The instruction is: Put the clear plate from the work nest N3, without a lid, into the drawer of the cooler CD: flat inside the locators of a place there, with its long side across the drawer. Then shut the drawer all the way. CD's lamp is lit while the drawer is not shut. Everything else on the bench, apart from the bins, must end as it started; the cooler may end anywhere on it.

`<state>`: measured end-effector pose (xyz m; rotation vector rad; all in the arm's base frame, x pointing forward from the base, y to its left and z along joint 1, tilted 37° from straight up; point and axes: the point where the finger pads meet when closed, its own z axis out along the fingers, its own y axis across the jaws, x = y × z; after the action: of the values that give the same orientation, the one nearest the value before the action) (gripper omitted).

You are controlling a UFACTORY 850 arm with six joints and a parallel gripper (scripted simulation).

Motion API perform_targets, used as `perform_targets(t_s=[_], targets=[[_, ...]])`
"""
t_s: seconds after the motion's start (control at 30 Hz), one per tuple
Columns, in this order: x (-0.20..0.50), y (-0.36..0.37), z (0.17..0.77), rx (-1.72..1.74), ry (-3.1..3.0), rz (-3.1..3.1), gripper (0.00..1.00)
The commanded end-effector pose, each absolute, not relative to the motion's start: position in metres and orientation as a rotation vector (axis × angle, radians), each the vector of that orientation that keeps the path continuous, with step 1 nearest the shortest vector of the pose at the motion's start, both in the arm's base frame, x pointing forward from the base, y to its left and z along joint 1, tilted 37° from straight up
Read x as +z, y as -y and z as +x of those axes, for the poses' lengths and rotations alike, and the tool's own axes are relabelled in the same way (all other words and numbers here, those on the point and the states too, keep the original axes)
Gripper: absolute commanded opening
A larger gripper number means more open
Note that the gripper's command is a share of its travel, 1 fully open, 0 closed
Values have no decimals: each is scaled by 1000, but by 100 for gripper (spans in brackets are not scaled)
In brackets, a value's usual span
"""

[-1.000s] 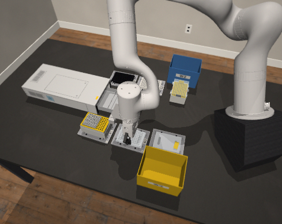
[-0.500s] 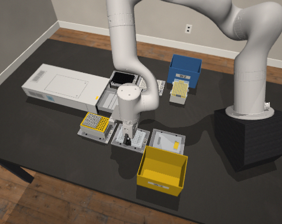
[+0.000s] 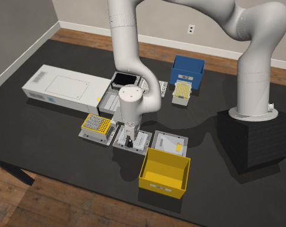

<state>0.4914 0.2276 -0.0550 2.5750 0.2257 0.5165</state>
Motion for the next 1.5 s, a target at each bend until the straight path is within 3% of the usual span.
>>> perform_targets(t_s=[0.0,0.03,1.47], targets=[[-55,-228,492,518,-226,2576,100],[-54,-229,491,518,-226,2576,0],[-54,-229,491,518,-226,2576,0]])
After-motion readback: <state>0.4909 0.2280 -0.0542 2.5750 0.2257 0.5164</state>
